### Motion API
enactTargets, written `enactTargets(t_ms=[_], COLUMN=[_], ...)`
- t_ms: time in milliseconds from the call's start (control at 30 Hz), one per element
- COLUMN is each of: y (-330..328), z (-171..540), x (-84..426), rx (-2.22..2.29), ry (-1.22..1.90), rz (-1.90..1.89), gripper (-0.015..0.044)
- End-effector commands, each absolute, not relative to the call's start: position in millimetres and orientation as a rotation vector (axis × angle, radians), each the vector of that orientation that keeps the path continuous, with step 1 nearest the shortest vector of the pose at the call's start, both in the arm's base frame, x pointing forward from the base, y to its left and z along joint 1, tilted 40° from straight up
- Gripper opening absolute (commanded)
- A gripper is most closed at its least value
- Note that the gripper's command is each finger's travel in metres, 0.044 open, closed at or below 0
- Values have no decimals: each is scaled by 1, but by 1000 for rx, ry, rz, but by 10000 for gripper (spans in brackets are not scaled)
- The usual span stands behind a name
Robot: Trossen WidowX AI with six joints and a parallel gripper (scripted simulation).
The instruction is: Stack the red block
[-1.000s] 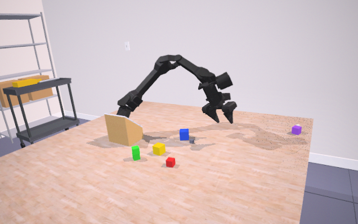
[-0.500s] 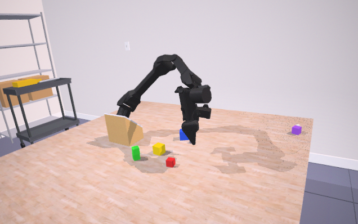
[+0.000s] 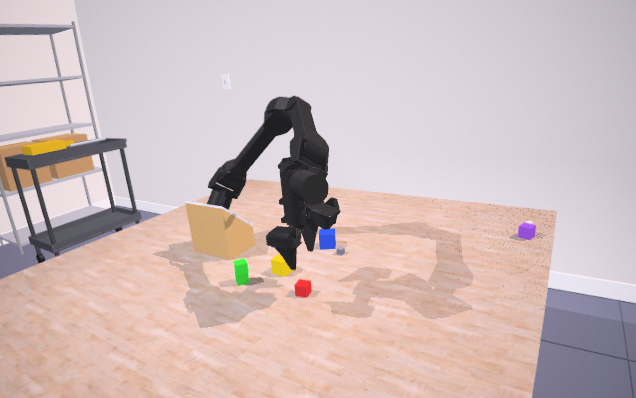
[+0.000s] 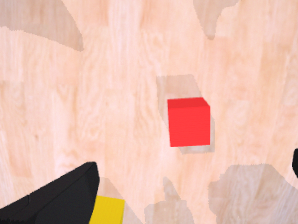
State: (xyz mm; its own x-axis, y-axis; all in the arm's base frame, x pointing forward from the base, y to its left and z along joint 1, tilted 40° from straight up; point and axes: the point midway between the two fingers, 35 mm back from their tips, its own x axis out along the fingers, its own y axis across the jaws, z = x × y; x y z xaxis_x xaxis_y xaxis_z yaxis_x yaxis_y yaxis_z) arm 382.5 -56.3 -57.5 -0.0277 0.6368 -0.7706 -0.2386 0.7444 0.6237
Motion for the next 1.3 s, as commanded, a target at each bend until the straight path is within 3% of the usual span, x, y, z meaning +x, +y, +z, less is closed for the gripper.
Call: enactTargets(t_ms=[0,1267], y=[-50,-10], z=[-72,-118], x=[381,378], rx=[350,353], ry=[1446,1445], rz=[721,723], gripper=[440,440])
